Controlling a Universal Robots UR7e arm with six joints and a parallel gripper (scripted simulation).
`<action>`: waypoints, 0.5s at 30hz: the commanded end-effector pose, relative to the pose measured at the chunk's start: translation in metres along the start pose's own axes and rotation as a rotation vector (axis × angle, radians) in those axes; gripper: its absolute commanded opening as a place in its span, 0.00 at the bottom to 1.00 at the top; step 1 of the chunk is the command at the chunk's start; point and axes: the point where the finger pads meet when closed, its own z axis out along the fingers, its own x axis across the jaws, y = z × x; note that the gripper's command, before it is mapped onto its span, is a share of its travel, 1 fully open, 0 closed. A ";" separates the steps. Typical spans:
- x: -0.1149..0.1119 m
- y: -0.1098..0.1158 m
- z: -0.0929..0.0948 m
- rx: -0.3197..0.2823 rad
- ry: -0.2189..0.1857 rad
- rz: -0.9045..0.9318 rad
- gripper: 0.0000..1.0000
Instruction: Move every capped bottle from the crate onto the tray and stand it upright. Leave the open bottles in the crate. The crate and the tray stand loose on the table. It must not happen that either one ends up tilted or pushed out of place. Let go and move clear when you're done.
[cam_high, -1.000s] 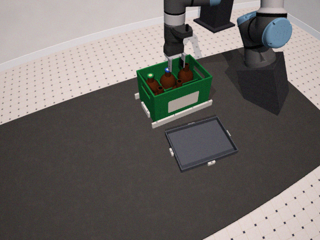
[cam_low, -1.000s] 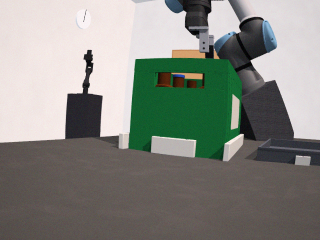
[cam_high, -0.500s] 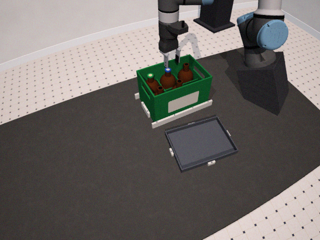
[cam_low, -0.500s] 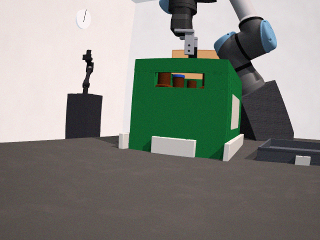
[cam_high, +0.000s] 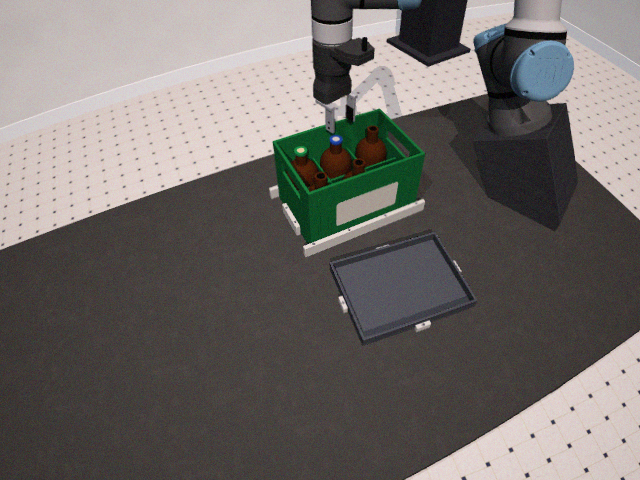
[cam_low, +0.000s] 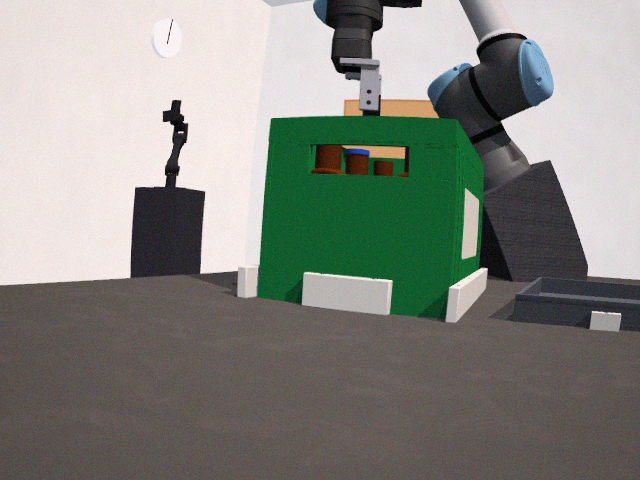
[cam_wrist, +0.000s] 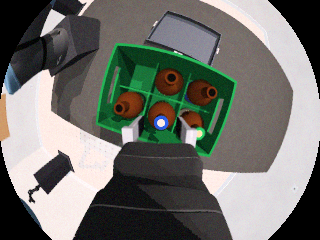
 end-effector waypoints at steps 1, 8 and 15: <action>0.000 0.001 0.000 -0.001 0.001 -0.013 1.00; 0.000 0.005 0.001 0.000 0.004 -0.102 1.00; 0.000 0.008 0.001 0.001 0.006 -0.192 1.00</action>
